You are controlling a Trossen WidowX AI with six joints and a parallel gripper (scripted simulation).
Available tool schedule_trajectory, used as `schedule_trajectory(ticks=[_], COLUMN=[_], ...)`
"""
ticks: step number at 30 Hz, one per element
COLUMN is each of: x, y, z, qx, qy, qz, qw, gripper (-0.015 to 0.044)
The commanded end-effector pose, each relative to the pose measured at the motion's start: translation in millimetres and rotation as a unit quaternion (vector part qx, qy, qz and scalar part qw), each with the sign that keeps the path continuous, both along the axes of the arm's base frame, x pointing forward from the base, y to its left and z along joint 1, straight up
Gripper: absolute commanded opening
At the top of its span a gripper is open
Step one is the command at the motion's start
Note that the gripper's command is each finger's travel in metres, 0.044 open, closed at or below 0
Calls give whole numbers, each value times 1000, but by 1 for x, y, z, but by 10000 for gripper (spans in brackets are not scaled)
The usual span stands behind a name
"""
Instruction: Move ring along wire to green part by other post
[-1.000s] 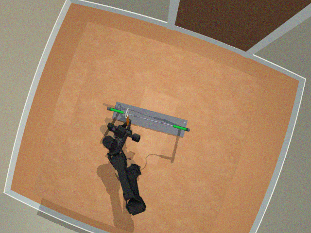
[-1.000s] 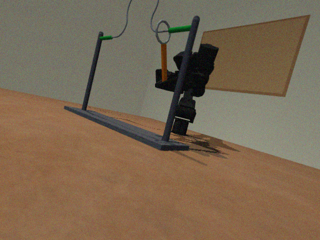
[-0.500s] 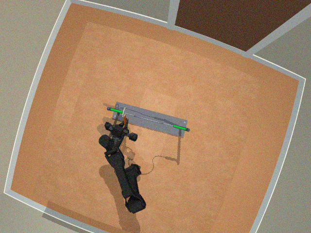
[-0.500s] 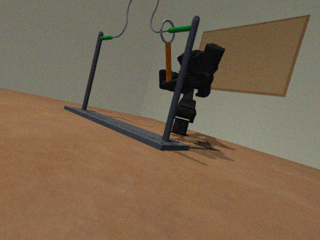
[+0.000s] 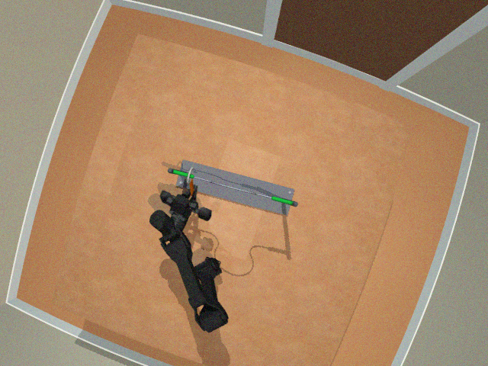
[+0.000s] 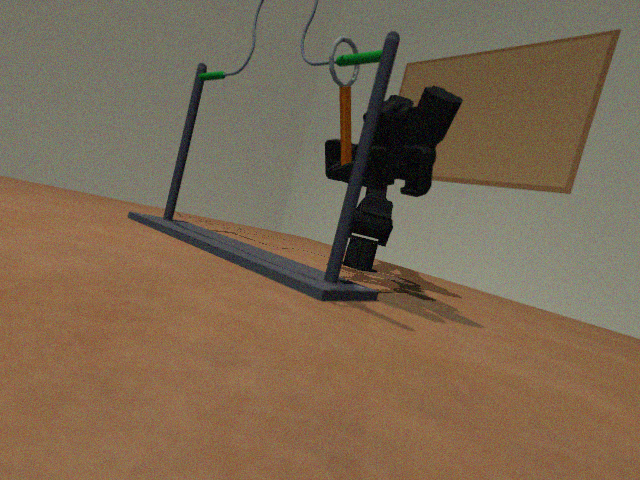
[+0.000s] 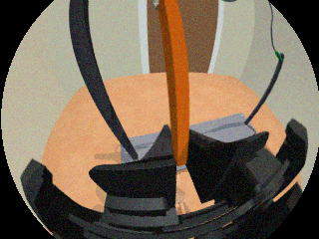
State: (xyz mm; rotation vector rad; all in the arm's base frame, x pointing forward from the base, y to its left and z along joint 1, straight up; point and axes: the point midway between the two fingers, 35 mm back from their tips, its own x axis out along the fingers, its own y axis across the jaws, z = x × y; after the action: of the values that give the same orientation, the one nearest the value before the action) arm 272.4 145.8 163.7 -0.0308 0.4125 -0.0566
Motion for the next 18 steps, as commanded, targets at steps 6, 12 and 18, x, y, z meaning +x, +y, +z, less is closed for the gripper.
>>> schedule_trajectory(ticks=[6,12,18], x=[0,0,0], y=[8,8,8], z=[2,-6,-15], qx=[3,3,3], qy=[-3,-3,-3], qz=[-1,-1,-1], qw=[1000,1000,1000], gripper=[-150,-150,-150])
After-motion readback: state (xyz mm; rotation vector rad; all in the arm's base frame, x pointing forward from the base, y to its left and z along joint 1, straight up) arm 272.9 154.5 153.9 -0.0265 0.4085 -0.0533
